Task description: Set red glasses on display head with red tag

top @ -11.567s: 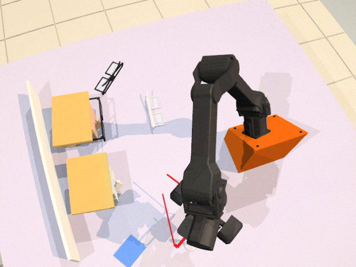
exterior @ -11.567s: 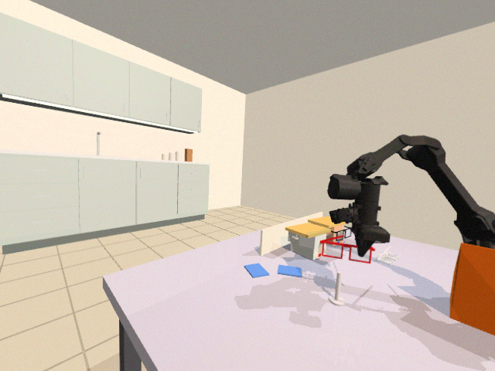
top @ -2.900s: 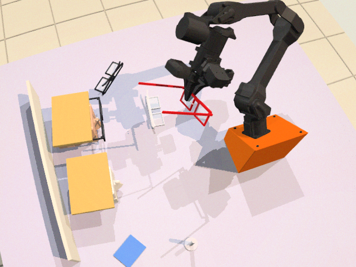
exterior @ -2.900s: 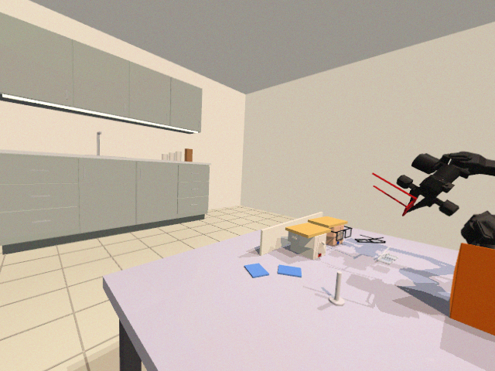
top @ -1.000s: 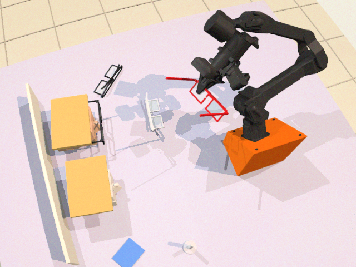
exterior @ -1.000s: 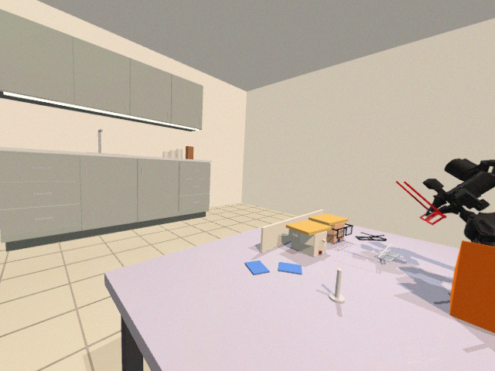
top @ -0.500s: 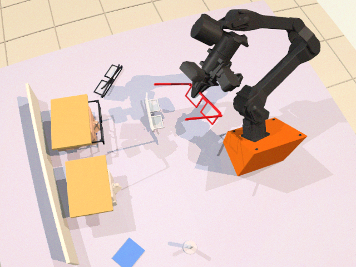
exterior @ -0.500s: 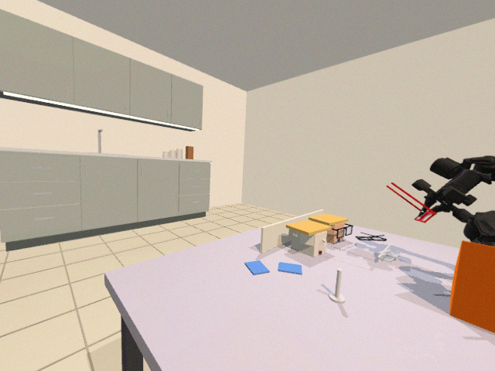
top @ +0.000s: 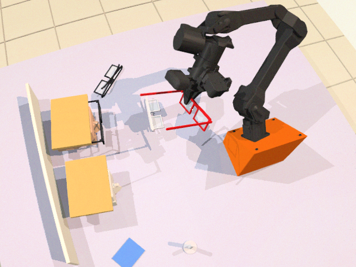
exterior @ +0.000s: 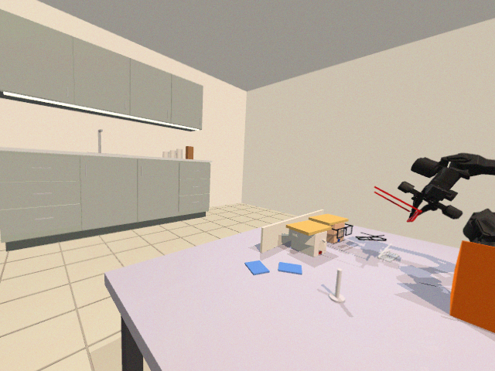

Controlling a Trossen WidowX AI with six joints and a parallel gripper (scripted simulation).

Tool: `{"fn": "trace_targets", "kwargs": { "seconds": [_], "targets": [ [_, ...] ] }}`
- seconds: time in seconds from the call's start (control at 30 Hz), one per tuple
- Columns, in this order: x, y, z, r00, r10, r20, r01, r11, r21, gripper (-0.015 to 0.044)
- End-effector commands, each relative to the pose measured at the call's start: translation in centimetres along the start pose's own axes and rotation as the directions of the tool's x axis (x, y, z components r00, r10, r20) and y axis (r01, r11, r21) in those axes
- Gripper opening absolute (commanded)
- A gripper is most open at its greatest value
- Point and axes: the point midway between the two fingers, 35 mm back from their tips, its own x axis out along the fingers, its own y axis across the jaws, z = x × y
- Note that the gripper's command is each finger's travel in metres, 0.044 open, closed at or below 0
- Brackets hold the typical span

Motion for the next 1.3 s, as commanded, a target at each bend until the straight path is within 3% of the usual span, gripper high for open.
{"fn": "trace_targets", "kwargs": {
  "seconds": [0.0, 1.27],
  "targets": [
    [0.4, -0.7, 0.0, 1.000, 0.026, -0.002, -0.026, 0.999, 0.022, 0.0000],
    [8.1, -5.3, 4.1, 0.935, 0.345, -0.085, -0.320, 0.921, 0.225, 0.0000]
  ]
}}
